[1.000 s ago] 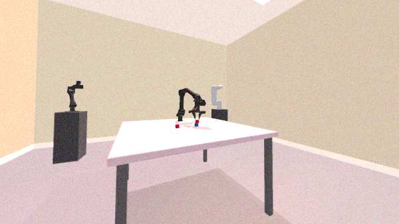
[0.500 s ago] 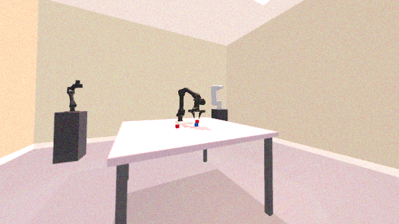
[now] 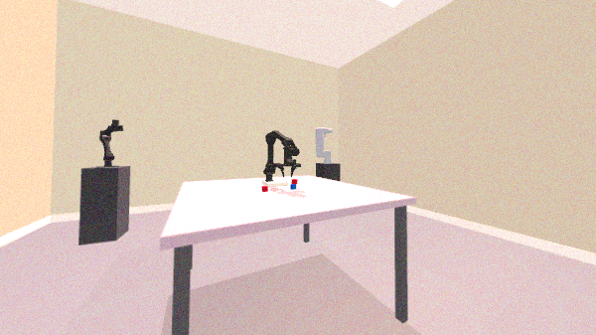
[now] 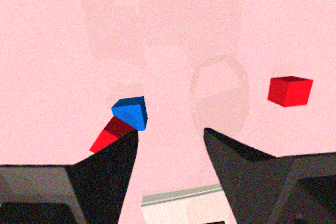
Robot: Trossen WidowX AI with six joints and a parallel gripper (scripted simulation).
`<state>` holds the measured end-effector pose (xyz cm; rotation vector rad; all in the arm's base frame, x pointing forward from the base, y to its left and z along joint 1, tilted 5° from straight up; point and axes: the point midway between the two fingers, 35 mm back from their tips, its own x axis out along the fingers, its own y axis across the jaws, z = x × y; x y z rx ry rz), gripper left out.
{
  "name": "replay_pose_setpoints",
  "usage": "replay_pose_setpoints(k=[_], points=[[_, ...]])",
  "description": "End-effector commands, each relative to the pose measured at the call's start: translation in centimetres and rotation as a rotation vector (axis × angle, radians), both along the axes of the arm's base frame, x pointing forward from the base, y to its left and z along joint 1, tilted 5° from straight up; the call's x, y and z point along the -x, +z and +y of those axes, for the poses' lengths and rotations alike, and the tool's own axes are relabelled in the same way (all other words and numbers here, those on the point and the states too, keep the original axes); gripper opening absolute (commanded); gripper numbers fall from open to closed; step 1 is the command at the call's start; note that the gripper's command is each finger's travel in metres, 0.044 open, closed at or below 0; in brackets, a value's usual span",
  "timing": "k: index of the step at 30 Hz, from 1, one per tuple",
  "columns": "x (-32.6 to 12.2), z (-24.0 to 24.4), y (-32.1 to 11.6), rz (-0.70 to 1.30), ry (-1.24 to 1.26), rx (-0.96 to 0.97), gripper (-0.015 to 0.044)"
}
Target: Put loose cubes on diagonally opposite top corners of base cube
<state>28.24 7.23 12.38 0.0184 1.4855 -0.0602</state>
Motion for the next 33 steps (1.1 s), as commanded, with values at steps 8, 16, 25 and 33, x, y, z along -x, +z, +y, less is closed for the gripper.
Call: replay_pose_setpoints(k=[8, 16, 25, 33], points=[[-1.1, -4.0, 1.3, 0.001, 0.412, 0.032, 0.0265], [-1.4, -7.3, 2.0, 0.009, 0.737, 0.065, 0.0265], [-1.3, -11.0, 2.9, 0.019, 1.103, 0.104, 0.0265], [-0.8, -14.3, 3.7, 0.032, 1.427, 0.14, 0.0265]])
